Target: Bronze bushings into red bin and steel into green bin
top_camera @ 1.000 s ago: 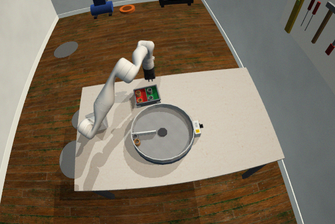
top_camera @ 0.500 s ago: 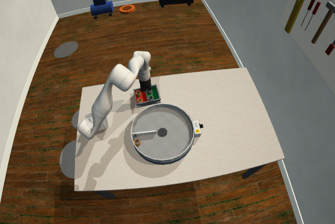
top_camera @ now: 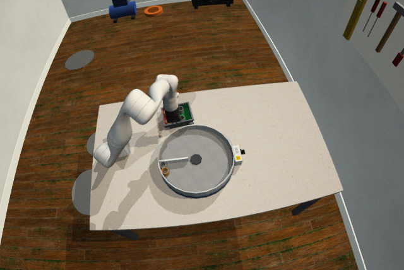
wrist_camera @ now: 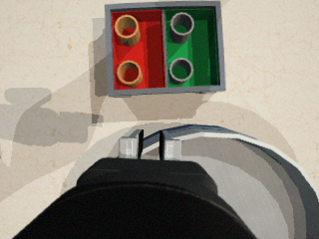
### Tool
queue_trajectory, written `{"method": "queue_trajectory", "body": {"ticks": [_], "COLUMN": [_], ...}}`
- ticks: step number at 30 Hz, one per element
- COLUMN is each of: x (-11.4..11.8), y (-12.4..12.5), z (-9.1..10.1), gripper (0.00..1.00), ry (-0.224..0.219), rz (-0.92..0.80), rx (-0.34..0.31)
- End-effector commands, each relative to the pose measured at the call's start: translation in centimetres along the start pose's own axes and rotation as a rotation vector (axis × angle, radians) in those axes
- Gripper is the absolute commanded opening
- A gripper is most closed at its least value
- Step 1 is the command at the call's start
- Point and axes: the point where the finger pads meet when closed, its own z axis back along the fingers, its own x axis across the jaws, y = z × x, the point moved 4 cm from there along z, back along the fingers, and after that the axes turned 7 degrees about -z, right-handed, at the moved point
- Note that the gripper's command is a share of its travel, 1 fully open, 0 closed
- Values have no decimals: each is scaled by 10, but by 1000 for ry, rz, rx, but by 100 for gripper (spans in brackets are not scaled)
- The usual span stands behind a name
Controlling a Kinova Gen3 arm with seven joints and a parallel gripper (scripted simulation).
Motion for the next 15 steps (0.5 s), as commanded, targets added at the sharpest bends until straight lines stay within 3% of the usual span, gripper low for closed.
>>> {"method": "queue_trajectory", "body": {"ticks": [1,2,5,10,15], "x": [1,-1,-1,-10,-10], "y": [-36,-47,-47,-103,-103], "z": [2,2,2,-1,-1], "gripper": [45,45,45,45,45], "ry": [-11,-10,-10,-10,-10], "rz": [-13,-13,-13,-12,-12], "rx": [12,12,12,12,12]}}
